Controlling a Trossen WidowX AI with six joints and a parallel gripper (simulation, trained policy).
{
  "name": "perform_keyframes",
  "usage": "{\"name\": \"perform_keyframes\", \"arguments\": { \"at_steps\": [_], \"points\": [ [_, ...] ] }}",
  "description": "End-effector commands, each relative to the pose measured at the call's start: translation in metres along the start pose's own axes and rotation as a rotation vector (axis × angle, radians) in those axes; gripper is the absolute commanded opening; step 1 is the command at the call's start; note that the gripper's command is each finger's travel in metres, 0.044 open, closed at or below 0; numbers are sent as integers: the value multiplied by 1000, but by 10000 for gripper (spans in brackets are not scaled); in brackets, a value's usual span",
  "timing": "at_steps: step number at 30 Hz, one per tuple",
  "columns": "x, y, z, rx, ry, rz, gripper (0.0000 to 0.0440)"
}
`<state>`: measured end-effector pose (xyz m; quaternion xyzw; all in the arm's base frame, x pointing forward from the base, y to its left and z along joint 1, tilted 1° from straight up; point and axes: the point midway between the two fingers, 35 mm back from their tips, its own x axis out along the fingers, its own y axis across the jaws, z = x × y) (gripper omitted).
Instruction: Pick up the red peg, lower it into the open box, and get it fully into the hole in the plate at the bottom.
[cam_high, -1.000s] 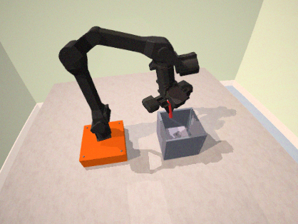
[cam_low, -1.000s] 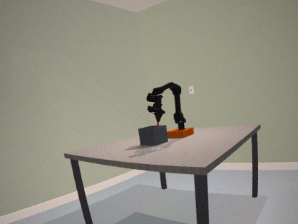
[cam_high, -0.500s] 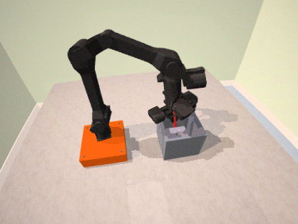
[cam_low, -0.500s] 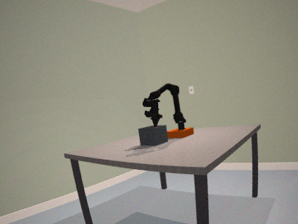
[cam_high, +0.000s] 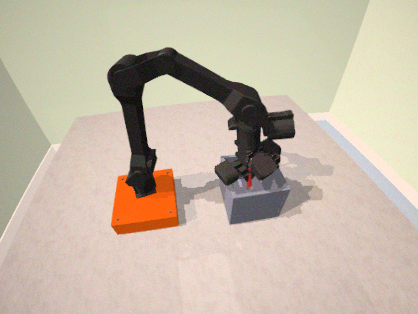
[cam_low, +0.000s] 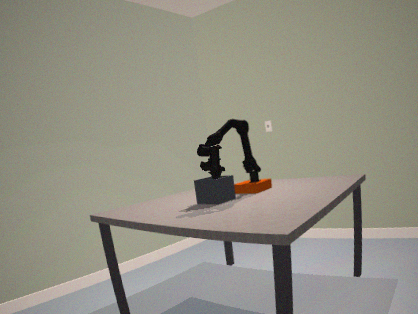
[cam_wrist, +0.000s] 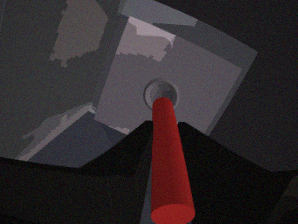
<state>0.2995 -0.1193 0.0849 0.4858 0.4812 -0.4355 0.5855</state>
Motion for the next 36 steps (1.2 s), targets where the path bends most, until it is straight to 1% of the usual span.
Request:
{"name": "perform_keyframes", "arguments": {
  "at_steps": [1,7,8,12,13,16,17,18,24,36],
  "points": [
    [9,1,1,-17,9,1,0],
    [23,2,2,-41,12,-12,6],
    [24,2,3,-45,12,-17,17],
    [29,2,4,-61,18,-34,104],
    [29,3,4,-64,22,-37,118],
    [27,3,3,-64,43,-36,123],
    [26,3,4,-61,50,-34,137],
    [25,3,5,-58,57,-32,152],
    [12,8,9,-35,111,1,187],
    [-22,23,22,-16,185,114,222]
  ]
}}
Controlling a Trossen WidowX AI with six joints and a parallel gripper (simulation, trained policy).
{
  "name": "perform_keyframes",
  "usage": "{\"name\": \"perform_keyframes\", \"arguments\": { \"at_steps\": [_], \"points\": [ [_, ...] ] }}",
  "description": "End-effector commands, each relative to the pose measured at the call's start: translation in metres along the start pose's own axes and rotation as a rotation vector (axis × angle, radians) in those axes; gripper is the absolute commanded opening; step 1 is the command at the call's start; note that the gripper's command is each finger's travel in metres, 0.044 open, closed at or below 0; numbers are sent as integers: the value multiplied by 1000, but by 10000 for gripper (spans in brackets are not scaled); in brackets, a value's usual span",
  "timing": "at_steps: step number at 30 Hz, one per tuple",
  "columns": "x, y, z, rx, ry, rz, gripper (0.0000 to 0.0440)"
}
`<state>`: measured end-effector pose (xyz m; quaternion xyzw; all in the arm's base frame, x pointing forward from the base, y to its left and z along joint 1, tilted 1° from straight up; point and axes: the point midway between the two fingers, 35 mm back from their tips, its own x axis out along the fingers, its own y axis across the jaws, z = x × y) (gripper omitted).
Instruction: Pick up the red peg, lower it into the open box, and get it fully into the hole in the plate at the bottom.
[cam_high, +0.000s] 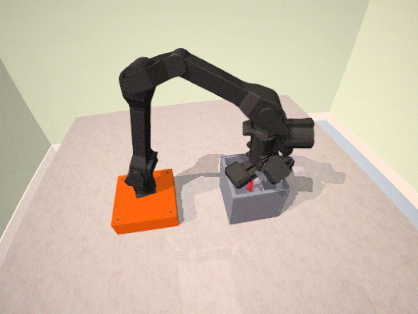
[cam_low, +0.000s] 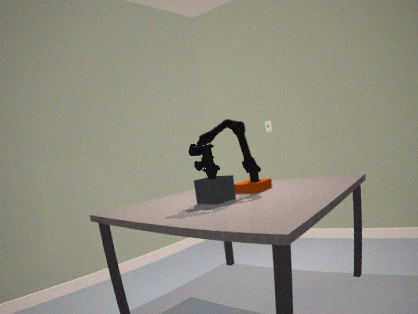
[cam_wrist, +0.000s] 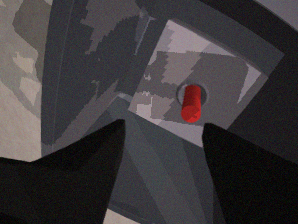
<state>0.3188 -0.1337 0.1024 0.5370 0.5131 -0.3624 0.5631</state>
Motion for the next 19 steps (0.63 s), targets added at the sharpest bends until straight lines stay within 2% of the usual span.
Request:
{"name": "perform_keyframes", "arguments": {
  "at_steps": [1,19],
  "points": [
    [-11,6,3,-2,14,40,226],
    [-73,34,20,-61,25,235,260]
  ]
}}
